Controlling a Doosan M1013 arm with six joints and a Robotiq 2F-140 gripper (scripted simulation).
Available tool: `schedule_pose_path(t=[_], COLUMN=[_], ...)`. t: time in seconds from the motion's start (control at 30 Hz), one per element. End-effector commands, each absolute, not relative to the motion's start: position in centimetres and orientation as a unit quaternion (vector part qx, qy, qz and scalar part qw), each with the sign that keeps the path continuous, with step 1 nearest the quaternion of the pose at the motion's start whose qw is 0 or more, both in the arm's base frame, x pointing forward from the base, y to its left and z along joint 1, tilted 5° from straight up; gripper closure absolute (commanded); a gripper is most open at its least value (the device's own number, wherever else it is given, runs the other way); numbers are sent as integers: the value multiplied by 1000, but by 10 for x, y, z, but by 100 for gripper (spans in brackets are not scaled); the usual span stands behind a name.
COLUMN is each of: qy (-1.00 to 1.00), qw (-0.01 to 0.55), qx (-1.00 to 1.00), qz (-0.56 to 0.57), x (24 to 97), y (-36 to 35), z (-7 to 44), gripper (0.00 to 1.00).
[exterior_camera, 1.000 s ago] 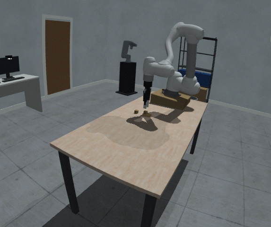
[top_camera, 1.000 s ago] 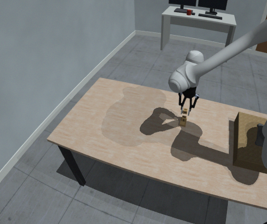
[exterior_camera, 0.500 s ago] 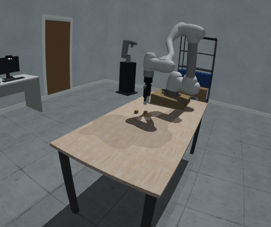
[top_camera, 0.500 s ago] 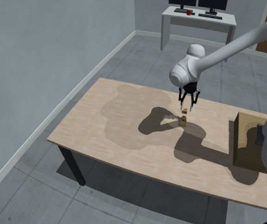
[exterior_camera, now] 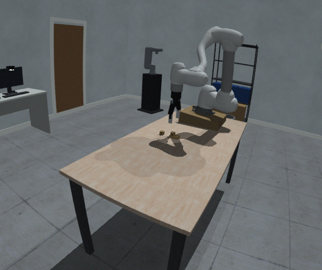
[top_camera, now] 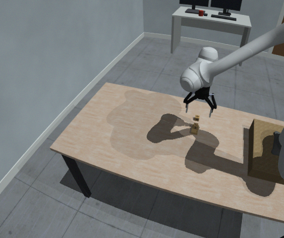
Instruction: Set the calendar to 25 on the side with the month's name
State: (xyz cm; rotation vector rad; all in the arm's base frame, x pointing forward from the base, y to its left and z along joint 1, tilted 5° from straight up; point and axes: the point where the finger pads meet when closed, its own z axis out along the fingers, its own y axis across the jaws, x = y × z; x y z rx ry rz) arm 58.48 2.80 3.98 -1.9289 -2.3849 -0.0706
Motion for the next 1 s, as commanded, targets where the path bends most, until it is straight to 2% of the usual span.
schedule_pose_path(t=[0.0, 0.4, 0.97], qy=[-777, -751, -531], qw=[37, 38, 42], qx=[-628, -659, -846], qz=[-23, -22, -10], x=[585, 585, 590], y=[28, 26, 10], z=[40, 39, 34], gripper=[0, 0, 0])
